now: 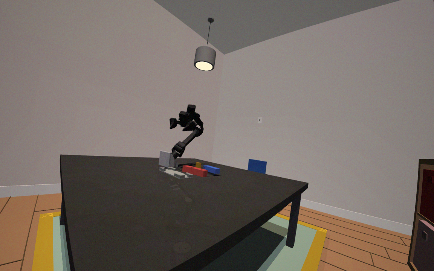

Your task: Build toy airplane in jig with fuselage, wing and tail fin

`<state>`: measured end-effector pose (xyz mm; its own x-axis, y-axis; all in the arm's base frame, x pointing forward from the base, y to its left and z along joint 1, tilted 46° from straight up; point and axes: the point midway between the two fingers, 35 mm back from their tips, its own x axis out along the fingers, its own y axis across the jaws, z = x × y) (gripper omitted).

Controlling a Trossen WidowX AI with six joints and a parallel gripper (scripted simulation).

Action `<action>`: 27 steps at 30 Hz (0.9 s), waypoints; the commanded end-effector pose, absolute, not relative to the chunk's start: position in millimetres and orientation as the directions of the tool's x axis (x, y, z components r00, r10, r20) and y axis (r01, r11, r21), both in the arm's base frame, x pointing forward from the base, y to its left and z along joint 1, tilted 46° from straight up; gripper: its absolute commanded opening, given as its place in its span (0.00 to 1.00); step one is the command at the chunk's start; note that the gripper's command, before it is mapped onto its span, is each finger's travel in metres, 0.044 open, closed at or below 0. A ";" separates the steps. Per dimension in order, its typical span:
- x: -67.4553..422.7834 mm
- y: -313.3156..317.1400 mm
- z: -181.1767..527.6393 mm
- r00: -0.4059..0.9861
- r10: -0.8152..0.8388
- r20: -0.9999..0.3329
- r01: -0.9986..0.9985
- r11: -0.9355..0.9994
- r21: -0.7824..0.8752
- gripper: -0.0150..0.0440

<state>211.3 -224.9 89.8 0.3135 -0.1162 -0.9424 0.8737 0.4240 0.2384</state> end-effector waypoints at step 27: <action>286.3 -17.3 35.7 -0.068 0.714 -0.696 -0.163 0.681 0.714 1.00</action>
<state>291.8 -40.5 53.0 -0.0489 0.7042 -0.7083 -0.1668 0.6934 0.7009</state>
